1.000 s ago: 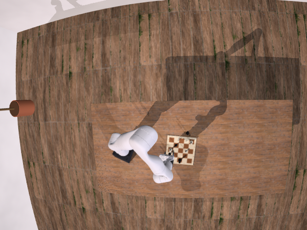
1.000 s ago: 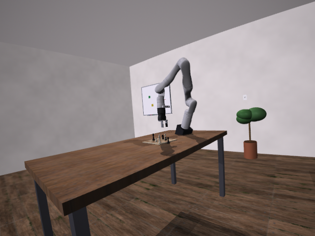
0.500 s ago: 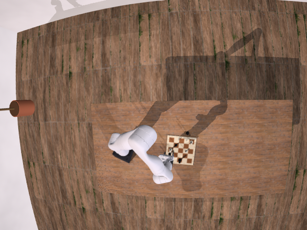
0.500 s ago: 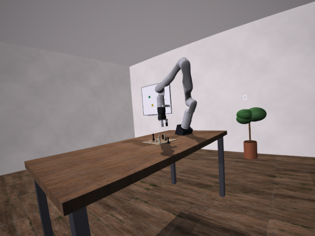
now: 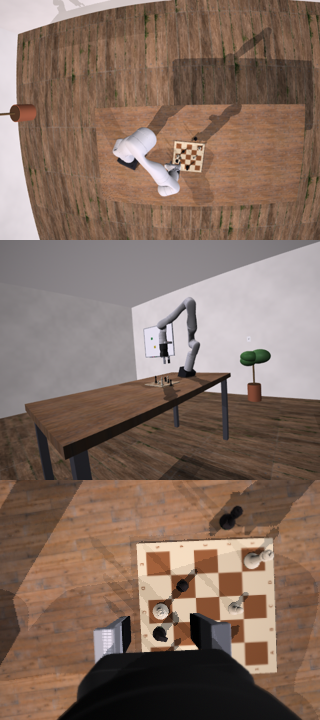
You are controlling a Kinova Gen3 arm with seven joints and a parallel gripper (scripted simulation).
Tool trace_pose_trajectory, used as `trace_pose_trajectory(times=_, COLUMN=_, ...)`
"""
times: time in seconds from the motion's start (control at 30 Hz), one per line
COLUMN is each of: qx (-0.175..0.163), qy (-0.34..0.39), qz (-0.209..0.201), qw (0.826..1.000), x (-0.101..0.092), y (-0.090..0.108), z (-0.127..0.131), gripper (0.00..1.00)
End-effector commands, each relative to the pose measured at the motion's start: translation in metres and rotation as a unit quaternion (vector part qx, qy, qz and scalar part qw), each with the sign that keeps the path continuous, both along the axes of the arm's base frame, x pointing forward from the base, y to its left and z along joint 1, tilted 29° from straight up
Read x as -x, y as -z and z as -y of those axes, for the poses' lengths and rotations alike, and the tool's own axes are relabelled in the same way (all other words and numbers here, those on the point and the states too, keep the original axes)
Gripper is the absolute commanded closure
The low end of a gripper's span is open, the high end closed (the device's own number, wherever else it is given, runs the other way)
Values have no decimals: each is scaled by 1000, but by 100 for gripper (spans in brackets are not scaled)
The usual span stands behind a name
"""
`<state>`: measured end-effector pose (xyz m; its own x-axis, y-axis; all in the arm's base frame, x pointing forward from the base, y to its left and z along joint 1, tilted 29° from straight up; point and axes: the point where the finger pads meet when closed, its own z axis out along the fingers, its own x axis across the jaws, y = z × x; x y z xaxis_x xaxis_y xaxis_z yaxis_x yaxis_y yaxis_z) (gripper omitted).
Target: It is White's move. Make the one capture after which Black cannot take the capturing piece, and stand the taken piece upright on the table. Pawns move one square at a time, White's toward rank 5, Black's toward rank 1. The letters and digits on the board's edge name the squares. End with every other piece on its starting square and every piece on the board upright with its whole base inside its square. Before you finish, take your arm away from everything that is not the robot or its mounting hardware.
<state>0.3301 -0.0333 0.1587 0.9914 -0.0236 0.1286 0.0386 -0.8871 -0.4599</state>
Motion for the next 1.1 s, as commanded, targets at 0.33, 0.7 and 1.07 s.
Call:
trace_pose_trajectory(times=0.33, qx=2, qy=1, qz=5, qw=1000, x=-1, y=-12, z=6, gripper=0)
trace_pose_trajectory(times=0.7, qx=2, qy=1, qz=5, qw=1000, x=-1, y=-12, z=6, gripper=0)
trace_pose_trajectory(times=1.07, qx=2, qy=1, qz=5, qw=1000, x=-1, y=-12, z=6, gripper=0)
